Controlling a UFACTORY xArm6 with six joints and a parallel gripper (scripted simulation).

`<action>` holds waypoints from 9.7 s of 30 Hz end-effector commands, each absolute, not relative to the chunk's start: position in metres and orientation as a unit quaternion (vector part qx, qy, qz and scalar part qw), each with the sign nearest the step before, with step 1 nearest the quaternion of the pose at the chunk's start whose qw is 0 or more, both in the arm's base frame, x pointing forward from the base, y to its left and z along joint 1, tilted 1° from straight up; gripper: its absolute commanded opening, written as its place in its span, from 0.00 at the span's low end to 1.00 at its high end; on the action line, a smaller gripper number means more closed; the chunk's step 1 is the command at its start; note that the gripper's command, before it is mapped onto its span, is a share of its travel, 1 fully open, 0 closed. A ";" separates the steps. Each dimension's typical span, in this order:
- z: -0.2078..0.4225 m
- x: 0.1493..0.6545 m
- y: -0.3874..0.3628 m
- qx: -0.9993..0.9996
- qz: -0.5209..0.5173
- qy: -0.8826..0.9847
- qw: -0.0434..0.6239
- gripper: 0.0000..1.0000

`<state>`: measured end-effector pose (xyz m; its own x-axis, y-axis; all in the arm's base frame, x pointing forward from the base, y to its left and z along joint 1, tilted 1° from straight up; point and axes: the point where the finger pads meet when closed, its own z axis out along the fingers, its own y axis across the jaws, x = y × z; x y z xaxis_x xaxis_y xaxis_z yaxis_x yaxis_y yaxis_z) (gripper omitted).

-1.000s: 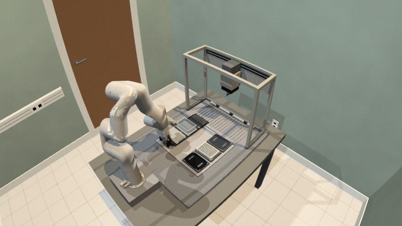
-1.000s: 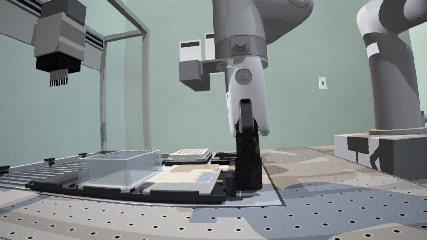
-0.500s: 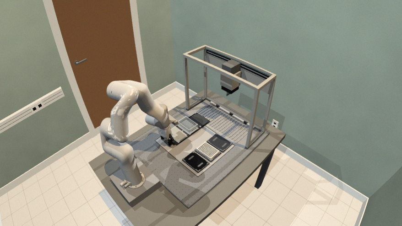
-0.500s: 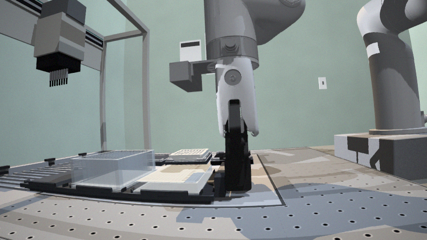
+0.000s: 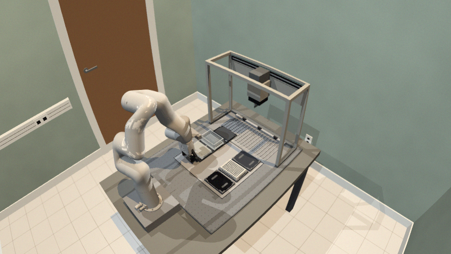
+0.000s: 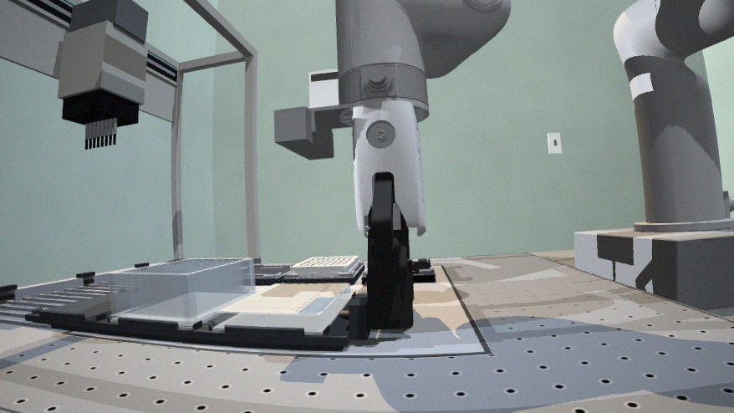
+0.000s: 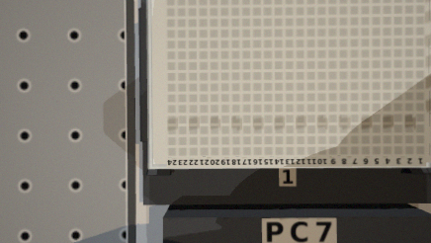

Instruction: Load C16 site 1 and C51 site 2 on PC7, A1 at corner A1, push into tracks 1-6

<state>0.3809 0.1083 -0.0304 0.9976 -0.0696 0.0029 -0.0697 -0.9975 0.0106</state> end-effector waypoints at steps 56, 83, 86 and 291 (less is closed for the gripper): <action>-0.029 0.434 0.105 0.999 0.003 -0.035 0.005 0.82; -0.029 0.457 0.103 0.999 0.003 -0.035 0.005 0.82; -0.029 0.460 0.103 0.999 0.003 -0.035 0.005 0.82; 0.043 0.515 0.100 0.999 0.003 -0.035 0.005 0.82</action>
<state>0.5129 0.0998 0.0369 0.9976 -0.0697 0.0023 -0.0698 -0.9975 0.0107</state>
